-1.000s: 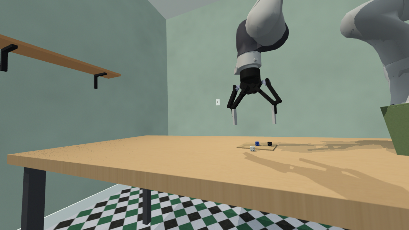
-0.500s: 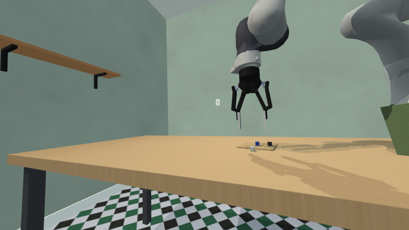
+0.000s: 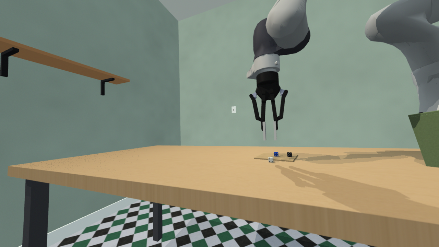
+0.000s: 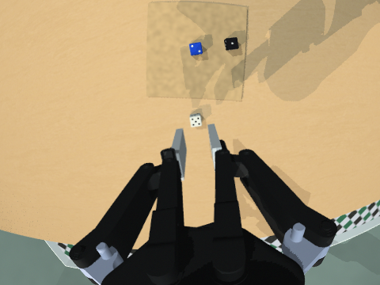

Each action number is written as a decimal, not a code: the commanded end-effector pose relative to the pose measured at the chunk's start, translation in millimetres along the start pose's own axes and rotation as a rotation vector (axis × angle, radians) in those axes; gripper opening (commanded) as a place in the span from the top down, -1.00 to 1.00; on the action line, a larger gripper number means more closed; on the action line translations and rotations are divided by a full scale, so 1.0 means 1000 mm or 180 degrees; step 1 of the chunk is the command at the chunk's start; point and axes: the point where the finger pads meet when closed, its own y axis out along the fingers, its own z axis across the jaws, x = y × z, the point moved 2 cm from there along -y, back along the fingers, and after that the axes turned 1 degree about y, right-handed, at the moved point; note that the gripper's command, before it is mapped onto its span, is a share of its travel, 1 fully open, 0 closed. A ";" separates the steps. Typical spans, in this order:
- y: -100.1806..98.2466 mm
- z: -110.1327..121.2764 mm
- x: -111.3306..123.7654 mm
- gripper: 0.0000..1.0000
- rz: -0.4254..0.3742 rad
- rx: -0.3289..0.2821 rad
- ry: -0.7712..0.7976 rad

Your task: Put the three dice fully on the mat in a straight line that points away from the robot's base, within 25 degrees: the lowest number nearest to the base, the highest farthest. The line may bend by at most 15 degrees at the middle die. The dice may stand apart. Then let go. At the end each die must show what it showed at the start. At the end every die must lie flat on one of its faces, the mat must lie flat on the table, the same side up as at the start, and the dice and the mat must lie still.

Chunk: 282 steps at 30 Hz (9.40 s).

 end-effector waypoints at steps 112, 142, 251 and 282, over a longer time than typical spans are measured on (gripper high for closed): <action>0.052 -0.001 -0.001 0.63 0.0000 -0.0006 -0.0040; 0.052 -0.002 -0.002 0.63 0.0000 -0.0006 -0.0040; 0.052 0.000 -0.002 0.63 0.0000 -0.0006 -0.0040; 0.062 0.000 -0.002 0.63 0.0000 -0.0006 -0.0040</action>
